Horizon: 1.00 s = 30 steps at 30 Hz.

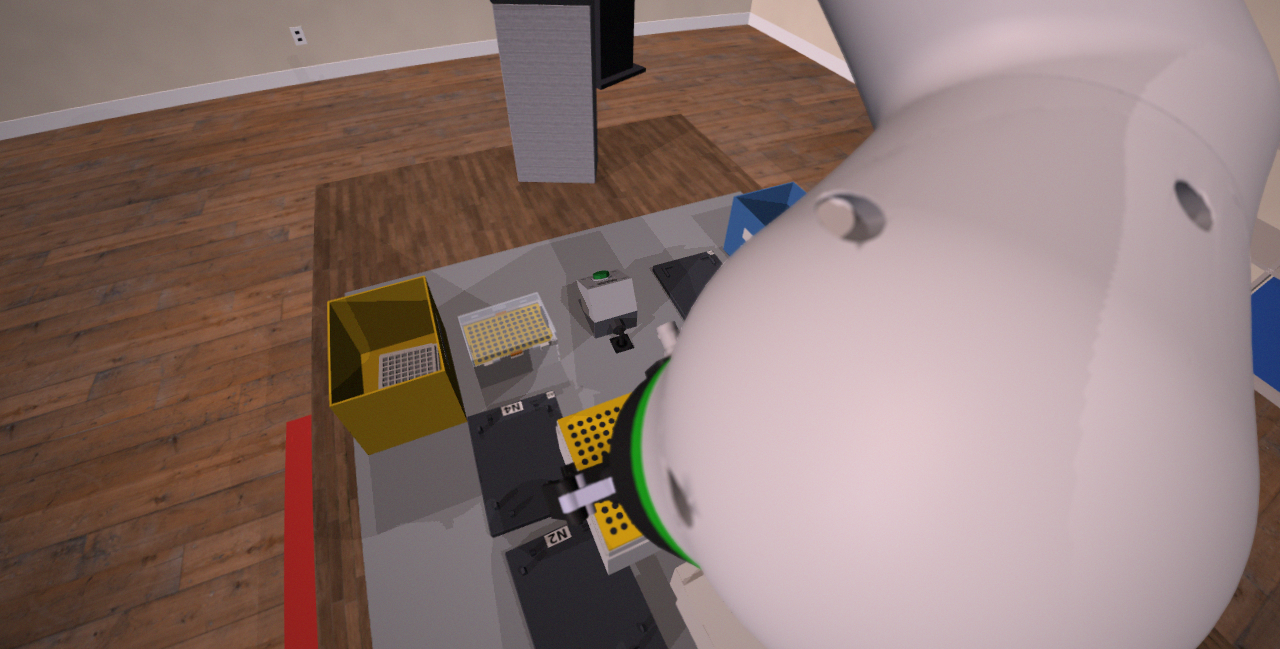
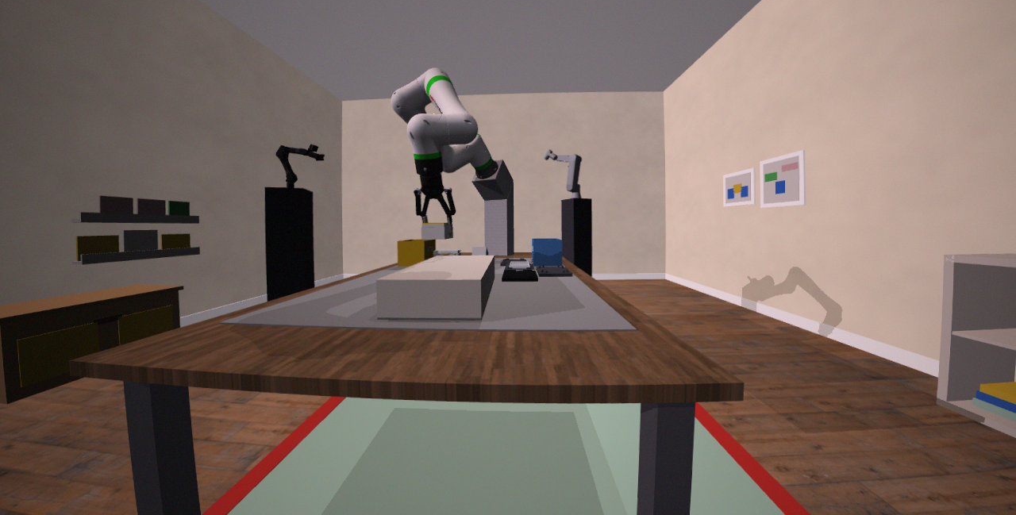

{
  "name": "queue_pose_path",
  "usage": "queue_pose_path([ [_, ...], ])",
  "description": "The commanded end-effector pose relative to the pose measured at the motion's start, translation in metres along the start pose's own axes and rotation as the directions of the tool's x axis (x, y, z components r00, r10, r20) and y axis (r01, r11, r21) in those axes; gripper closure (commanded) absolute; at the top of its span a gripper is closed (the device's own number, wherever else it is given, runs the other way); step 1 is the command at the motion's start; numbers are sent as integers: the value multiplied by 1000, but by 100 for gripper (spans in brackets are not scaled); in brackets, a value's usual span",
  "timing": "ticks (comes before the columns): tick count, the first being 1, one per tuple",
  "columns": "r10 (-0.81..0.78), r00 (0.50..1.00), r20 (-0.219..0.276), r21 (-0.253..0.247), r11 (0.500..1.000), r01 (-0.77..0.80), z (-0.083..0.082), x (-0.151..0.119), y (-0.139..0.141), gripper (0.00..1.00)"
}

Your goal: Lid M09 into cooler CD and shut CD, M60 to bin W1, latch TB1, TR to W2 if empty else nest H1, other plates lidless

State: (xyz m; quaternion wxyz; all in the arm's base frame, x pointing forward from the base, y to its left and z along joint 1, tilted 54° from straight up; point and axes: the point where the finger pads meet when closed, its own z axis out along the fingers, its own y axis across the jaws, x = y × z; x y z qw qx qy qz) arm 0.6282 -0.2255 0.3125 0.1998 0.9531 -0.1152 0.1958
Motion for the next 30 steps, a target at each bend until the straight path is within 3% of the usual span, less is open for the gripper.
queue_pose_path([
  [1,0,1000,-1,-1,1000,0,3,-6,-10,100],
  [30,0,1000,-1,-1,1000,0,19,-40,-64,100],
])
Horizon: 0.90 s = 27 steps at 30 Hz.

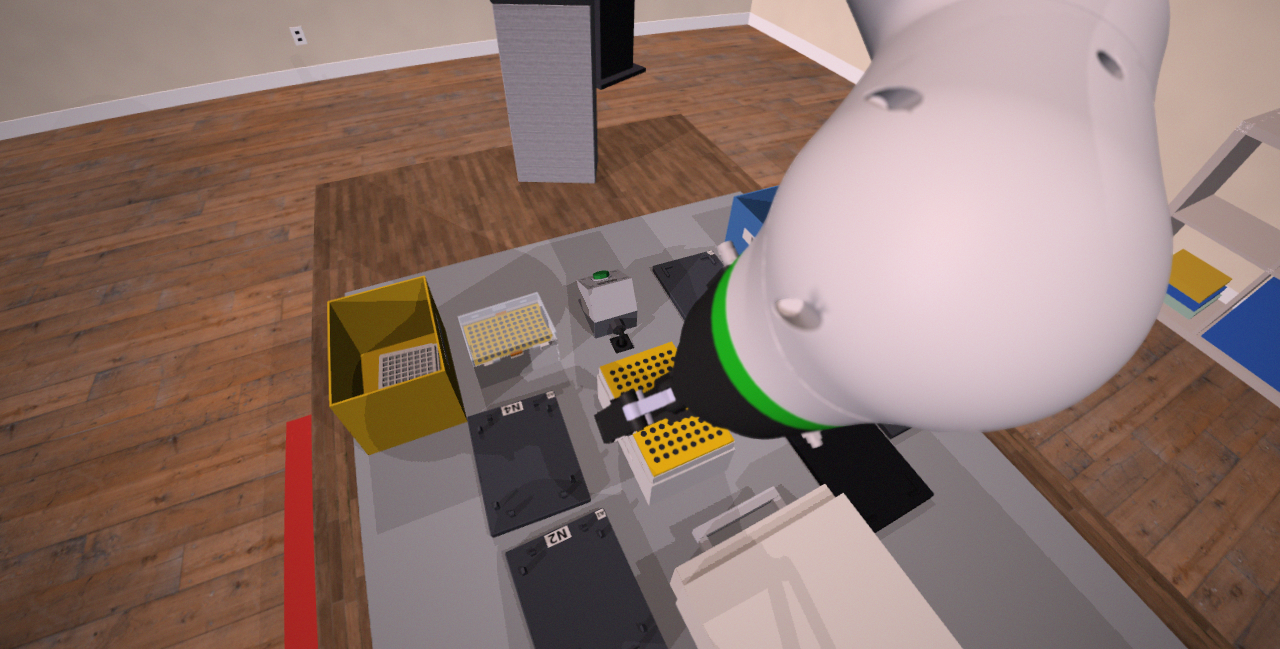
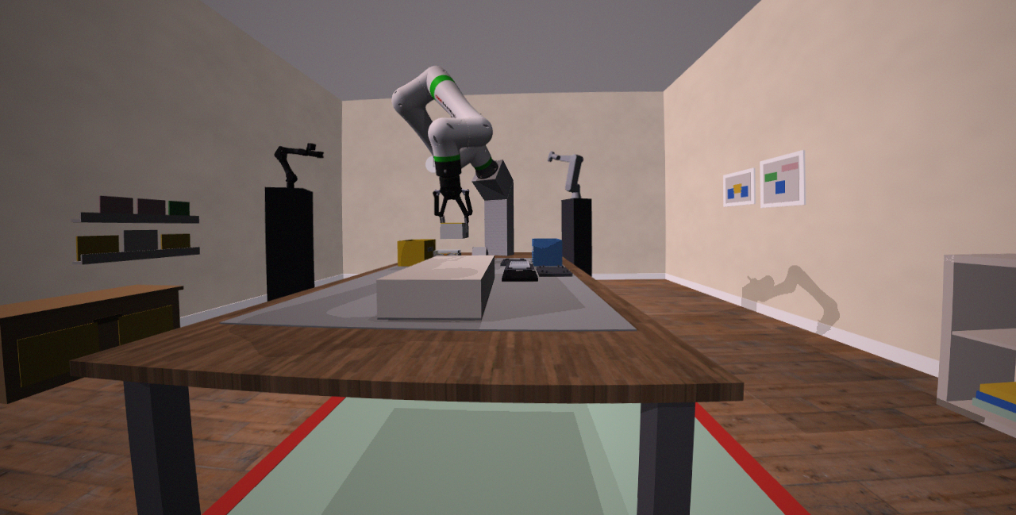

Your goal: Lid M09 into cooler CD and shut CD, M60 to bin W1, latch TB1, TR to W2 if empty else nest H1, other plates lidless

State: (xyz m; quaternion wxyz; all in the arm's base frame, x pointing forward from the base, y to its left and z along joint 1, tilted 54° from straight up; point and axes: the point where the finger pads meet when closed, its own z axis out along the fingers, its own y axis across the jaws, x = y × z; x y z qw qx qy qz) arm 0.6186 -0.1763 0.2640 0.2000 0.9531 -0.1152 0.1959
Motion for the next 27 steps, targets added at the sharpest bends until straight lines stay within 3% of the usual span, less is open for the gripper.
queue_pose_path([
  [1,0,1000,-1,0,1000,0,2,-6,-9,100],
  [27,0,1000,-1,0,1000,0,17,-36,-58,100],
])
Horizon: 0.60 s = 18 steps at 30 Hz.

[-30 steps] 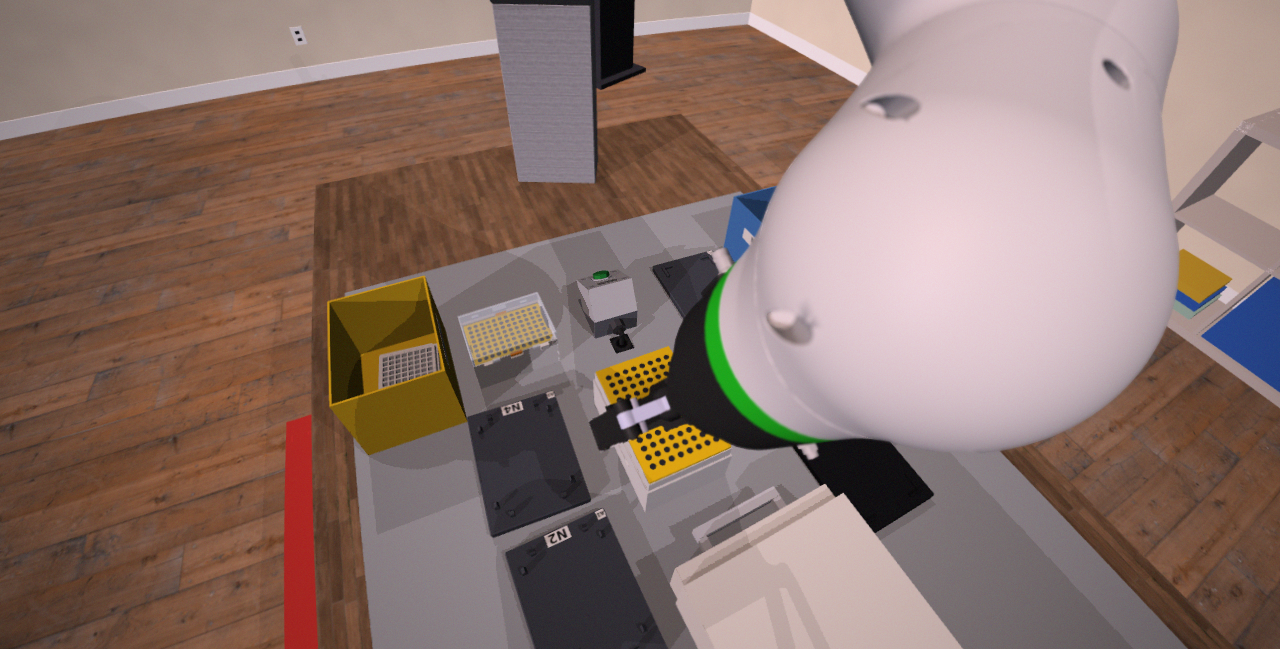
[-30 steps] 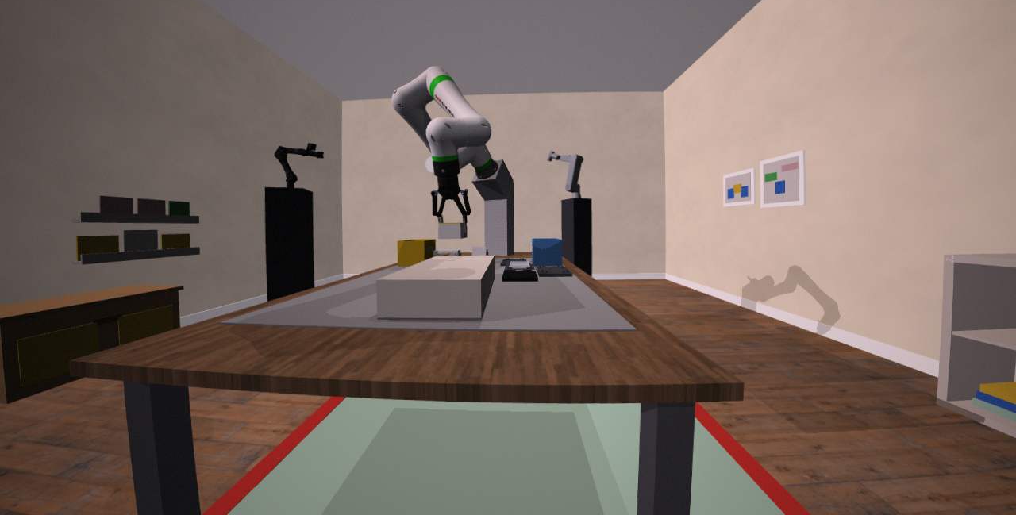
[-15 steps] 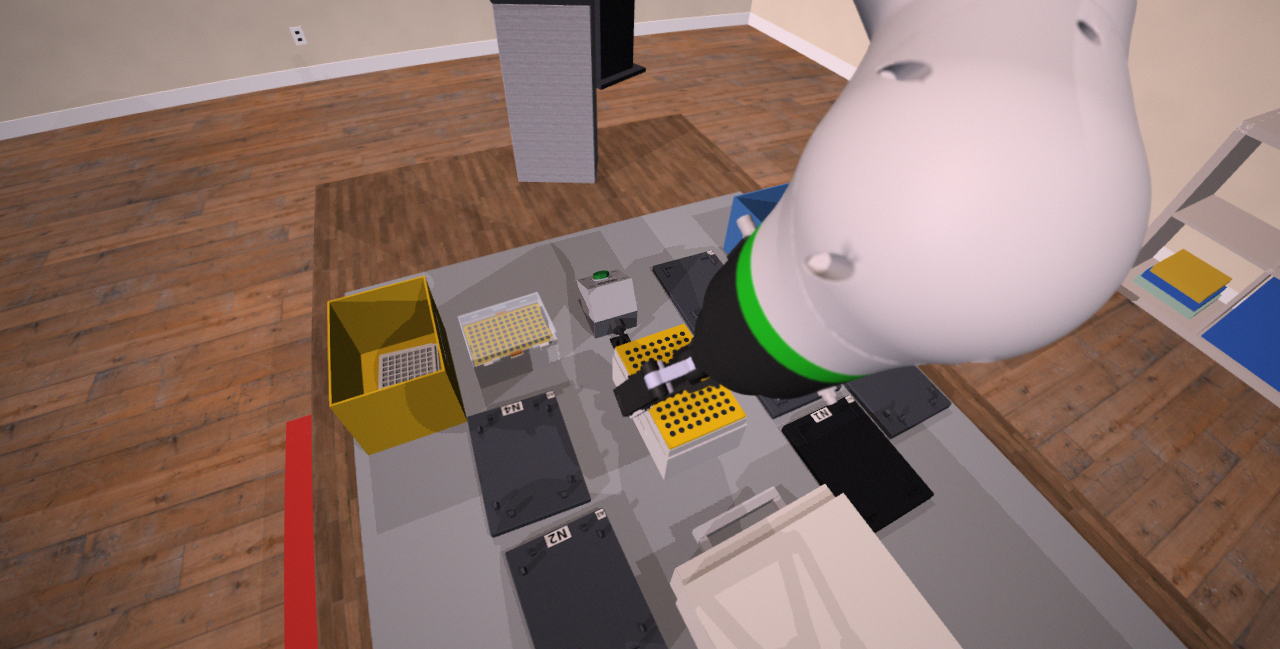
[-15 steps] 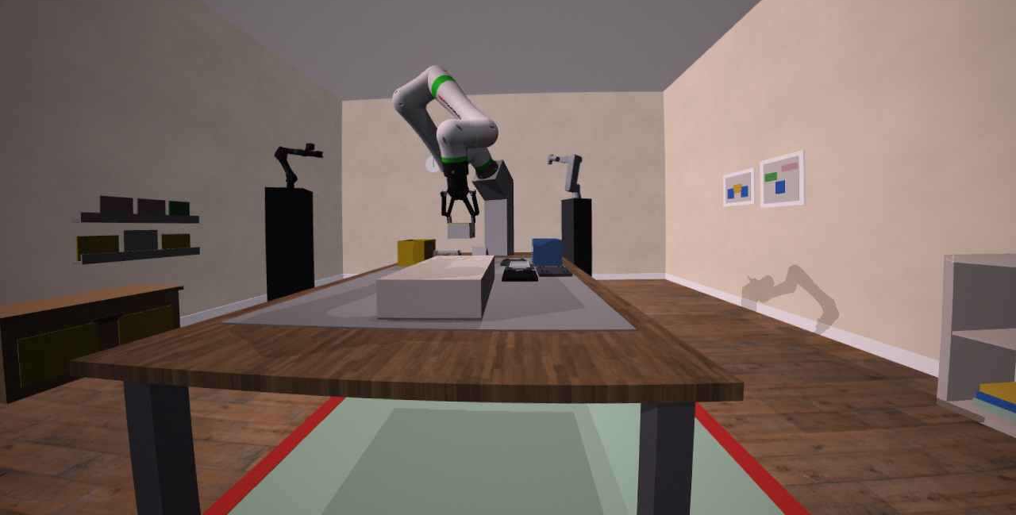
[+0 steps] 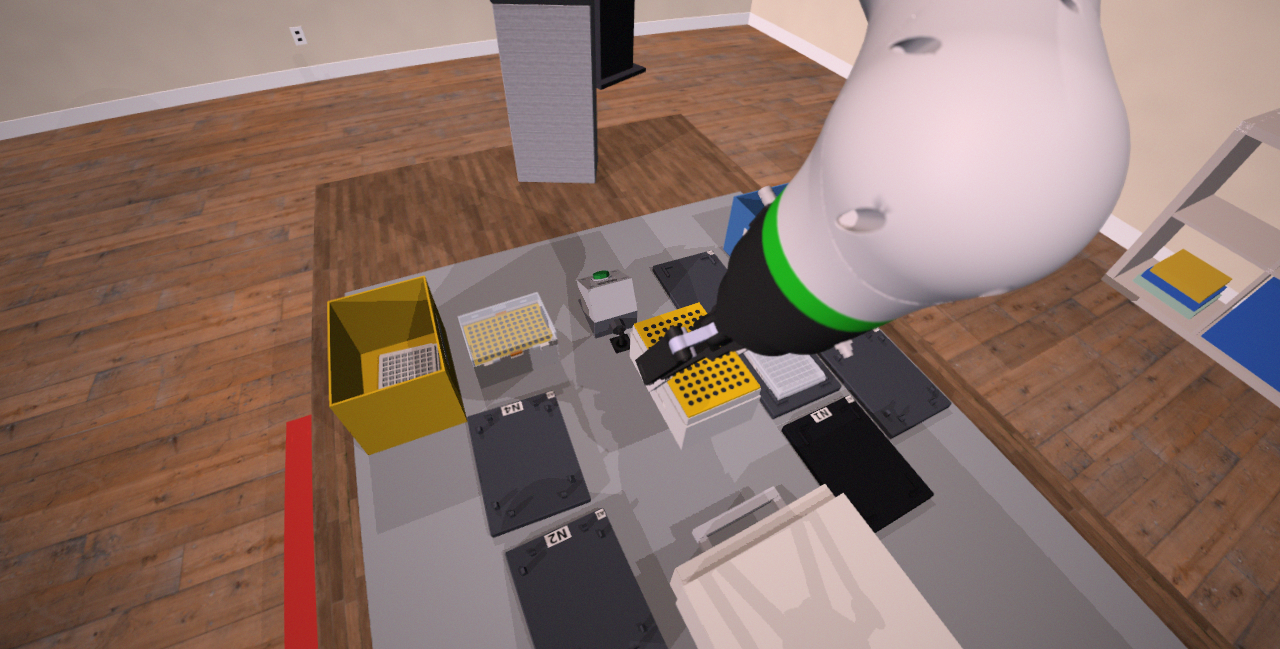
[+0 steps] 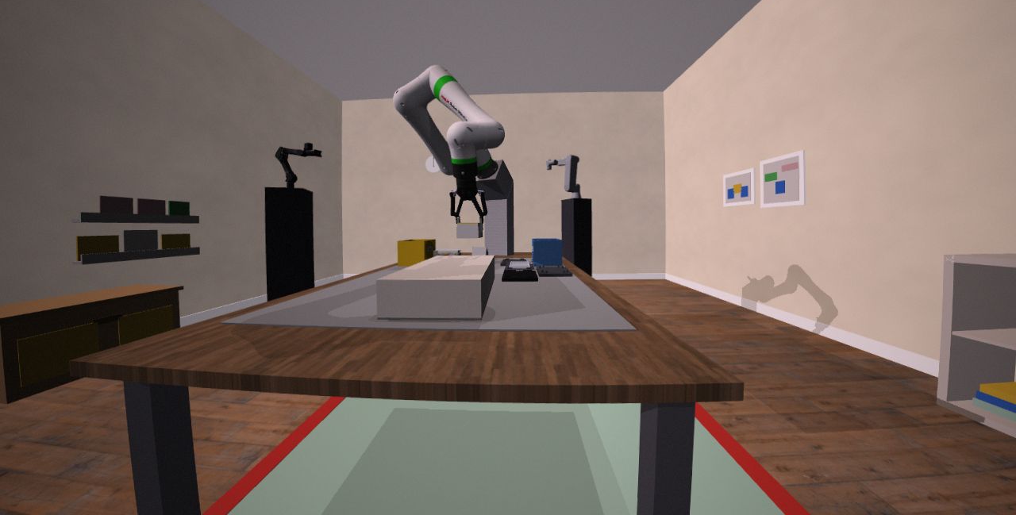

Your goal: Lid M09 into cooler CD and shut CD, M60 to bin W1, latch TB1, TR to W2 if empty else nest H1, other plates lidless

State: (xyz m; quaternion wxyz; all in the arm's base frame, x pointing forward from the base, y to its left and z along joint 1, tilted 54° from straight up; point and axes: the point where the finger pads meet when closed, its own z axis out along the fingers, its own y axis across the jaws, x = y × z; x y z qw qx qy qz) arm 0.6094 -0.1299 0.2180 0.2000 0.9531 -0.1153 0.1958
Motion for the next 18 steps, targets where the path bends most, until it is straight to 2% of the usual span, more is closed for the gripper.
queue_pose_path([
  [1,0,1000,-1,0,1000,0,1,-3,-5,100],
  [18,0,1000,-1,0,1000,0,11,-24,-38,100],
])
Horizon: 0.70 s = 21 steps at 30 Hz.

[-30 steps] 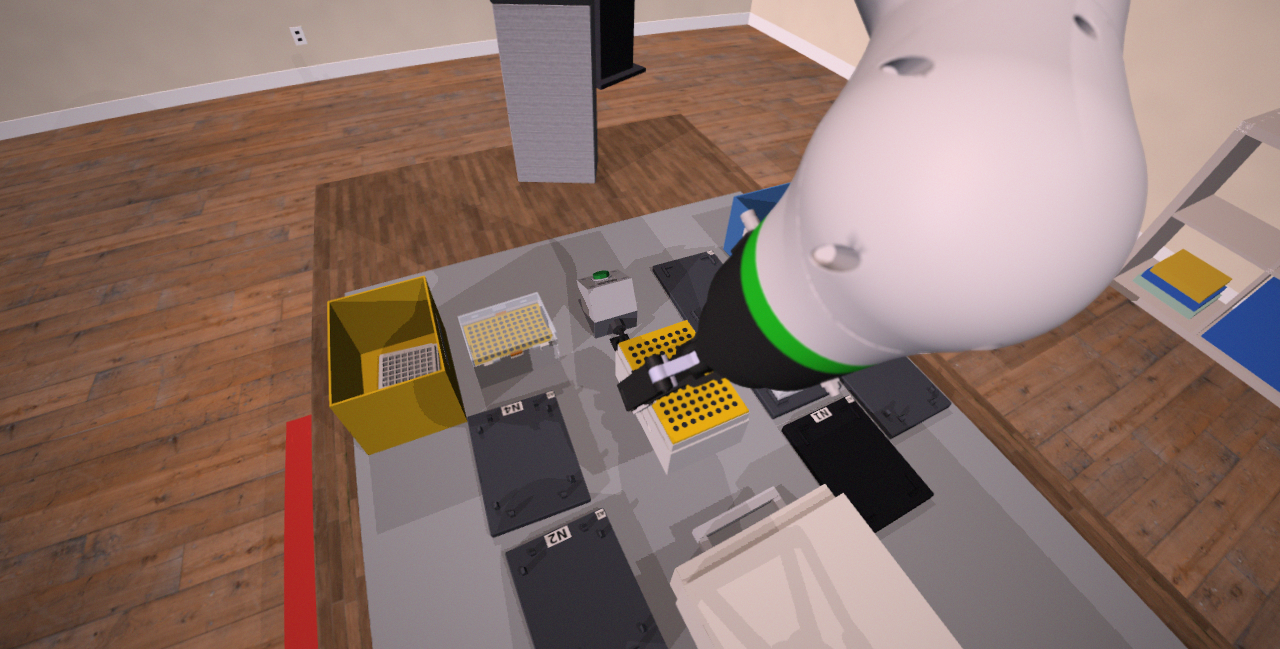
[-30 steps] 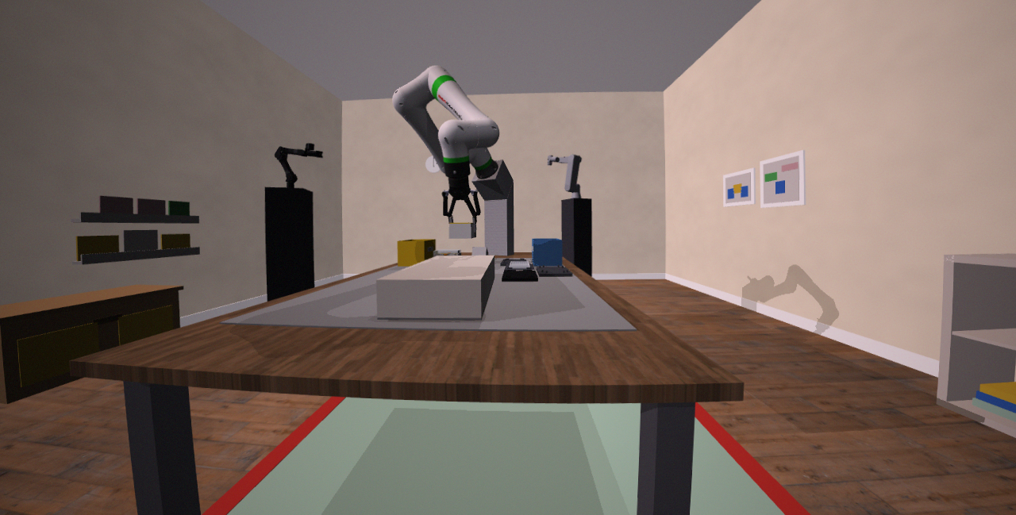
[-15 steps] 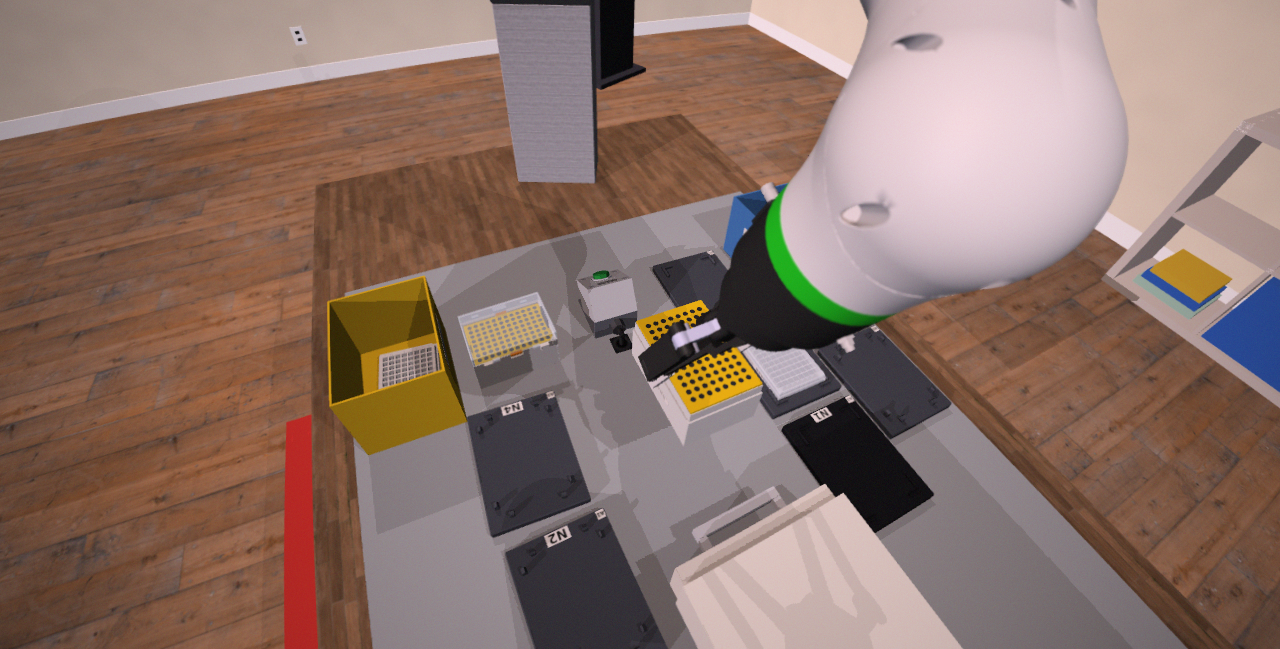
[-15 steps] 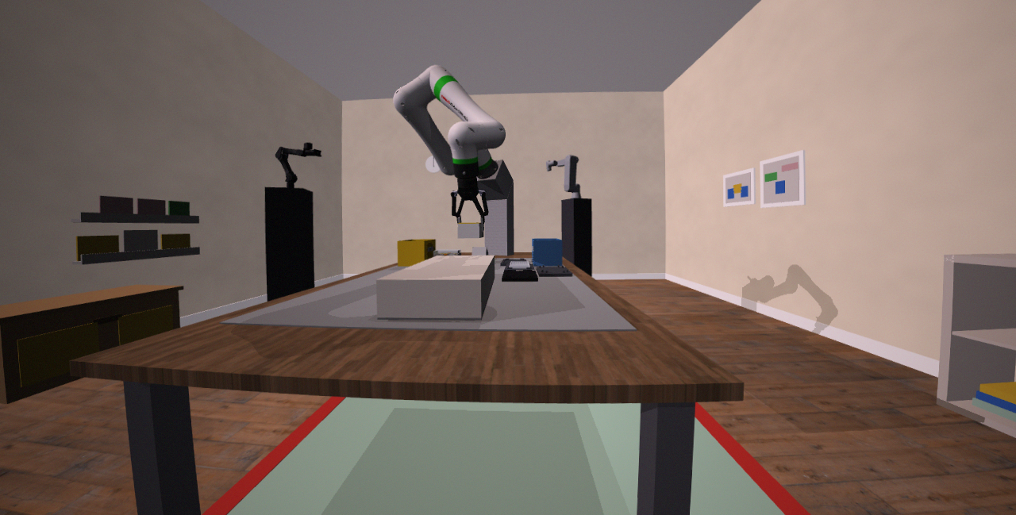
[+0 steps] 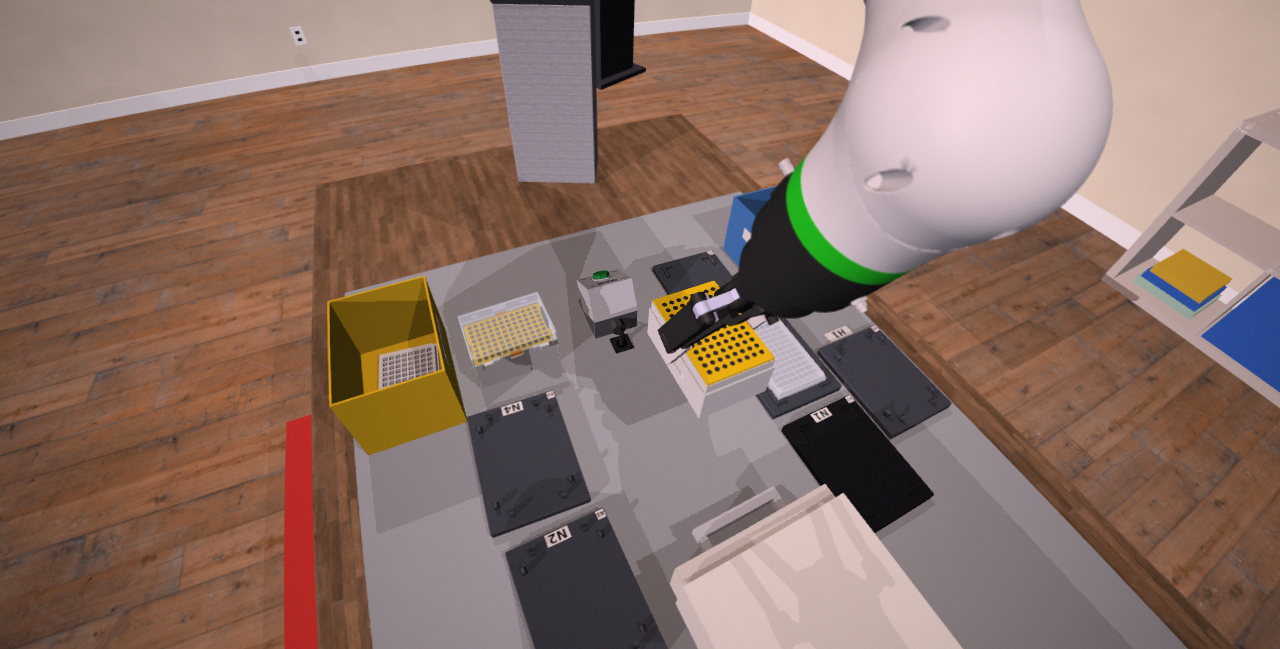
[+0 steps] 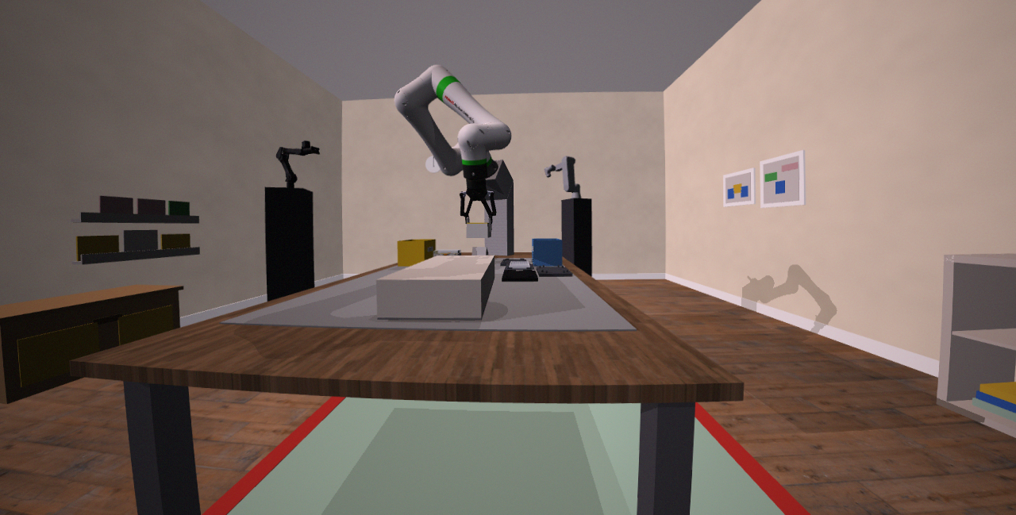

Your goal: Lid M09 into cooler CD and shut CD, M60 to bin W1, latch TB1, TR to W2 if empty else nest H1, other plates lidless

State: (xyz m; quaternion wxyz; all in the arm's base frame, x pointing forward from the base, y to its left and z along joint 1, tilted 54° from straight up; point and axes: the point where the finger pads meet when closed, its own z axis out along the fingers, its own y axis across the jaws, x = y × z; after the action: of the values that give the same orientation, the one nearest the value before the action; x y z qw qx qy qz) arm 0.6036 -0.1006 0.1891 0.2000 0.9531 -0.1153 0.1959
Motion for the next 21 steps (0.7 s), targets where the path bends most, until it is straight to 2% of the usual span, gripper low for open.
queue_pose_path([
  [1,0,1000,-1,0,1000,0,2,-4,-6,100],
  [21,0,1000,-1,0,1000,0,13,-28,-46,100],
])
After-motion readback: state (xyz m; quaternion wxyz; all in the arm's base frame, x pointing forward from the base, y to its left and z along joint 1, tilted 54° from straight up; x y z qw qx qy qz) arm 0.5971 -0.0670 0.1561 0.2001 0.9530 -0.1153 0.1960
